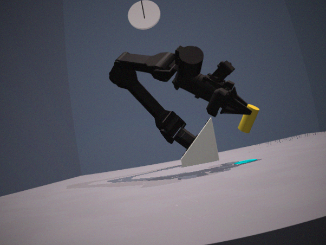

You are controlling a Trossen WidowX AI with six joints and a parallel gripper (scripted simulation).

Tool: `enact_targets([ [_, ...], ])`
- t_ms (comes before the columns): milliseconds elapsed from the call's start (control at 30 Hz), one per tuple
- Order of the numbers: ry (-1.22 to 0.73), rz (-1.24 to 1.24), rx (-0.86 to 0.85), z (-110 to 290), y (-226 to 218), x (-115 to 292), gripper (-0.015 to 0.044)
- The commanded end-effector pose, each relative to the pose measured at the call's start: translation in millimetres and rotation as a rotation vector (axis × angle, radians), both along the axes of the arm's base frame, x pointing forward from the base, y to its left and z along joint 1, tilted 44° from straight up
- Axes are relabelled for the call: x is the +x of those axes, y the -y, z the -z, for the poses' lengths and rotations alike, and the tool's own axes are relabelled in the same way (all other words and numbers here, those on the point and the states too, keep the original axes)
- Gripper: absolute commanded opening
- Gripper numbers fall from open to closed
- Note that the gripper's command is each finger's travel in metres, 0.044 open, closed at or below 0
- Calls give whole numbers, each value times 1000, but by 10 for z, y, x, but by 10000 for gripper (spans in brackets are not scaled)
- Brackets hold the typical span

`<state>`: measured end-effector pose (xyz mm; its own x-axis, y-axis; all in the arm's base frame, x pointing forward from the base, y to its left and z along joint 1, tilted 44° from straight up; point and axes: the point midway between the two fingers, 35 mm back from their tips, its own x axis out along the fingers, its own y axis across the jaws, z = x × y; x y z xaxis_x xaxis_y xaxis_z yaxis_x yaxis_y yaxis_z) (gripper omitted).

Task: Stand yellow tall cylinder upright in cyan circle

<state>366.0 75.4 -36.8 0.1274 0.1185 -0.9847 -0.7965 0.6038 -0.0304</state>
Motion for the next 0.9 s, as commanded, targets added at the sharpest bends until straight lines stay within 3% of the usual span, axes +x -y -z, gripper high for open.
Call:
enact_targets([
  [0, 20, -11, 23, -18, 1, -4, 105],
  [867, 160, -65, 158, -112, 33, -20, 105],
])
